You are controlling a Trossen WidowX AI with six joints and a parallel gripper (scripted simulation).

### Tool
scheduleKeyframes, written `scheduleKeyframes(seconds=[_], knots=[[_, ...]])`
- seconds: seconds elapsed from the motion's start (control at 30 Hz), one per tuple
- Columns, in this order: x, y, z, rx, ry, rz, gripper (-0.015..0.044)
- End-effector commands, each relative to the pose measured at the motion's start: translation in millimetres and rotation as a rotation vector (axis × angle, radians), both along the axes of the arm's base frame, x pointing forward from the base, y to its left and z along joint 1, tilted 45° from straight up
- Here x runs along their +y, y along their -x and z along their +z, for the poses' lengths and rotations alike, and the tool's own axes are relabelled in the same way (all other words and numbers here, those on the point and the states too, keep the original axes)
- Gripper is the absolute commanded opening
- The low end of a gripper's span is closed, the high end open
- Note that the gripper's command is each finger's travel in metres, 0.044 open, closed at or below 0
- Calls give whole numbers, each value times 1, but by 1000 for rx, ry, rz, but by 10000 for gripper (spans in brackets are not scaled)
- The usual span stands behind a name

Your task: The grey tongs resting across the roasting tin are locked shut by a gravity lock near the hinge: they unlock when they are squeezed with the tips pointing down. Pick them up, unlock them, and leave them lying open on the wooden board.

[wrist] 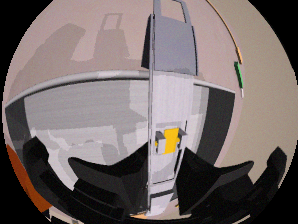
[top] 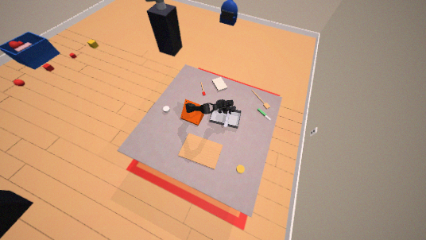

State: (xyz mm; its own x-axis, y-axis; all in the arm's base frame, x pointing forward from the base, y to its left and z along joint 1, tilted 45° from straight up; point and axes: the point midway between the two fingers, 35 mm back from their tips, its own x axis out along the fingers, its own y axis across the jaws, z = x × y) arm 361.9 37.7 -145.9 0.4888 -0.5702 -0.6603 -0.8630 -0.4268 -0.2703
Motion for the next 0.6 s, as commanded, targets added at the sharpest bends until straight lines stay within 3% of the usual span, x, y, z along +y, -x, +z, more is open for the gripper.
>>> scheduleKeyframes(seconds=[0.0,0.23,0.57], knots=[[0,0,1,-2,-1,-1,42],[6,-1,5,-1,-3,0,-141],[55,-1,55,3,-7,2,-150]])
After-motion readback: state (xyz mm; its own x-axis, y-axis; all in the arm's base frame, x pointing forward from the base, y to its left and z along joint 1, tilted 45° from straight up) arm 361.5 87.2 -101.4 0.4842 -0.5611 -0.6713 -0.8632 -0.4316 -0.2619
